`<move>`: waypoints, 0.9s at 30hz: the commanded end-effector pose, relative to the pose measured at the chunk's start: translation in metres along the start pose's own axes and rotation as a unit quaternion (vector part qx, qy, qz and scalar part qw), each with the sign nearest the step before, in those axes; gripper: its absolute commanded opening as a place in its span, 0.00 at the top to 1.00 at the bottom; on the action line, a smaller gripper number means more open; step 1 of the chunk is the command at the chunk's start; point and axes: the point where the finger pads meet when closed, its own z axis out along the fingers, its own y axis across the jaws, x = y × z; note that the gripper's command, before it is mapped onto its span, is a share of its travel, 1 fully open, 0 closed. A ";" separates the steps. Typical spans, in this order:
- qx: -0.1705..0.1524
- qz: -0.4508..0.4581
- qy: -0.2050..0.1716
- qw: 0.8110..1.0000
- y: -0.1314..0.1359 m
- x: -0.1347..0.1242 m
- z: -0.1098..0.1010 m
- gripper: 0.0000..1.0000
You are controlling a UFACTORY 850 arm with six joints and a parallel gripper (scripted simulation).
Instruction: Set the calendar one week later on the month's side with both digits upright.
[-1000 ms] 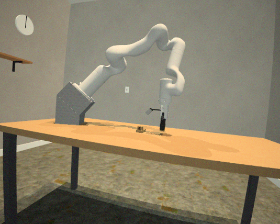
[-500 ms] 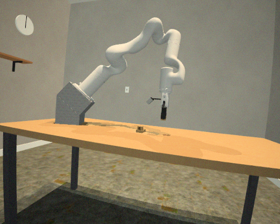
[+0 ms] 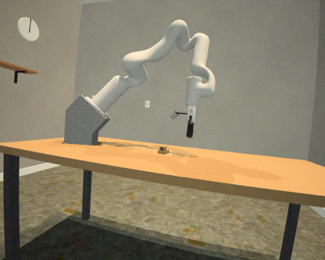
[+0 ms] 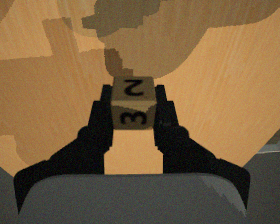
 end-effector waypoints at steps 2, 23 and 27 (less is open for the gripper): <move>-0.001 0.041 -0.001 0.999 0.003 0.002 0.000 0.71; -0.008 0.334 -0.001 0.942 0.025 0.023 0.002 0.71; -0.009 0.386 -0.001 0.922 0.029 0.027 0.002 0.71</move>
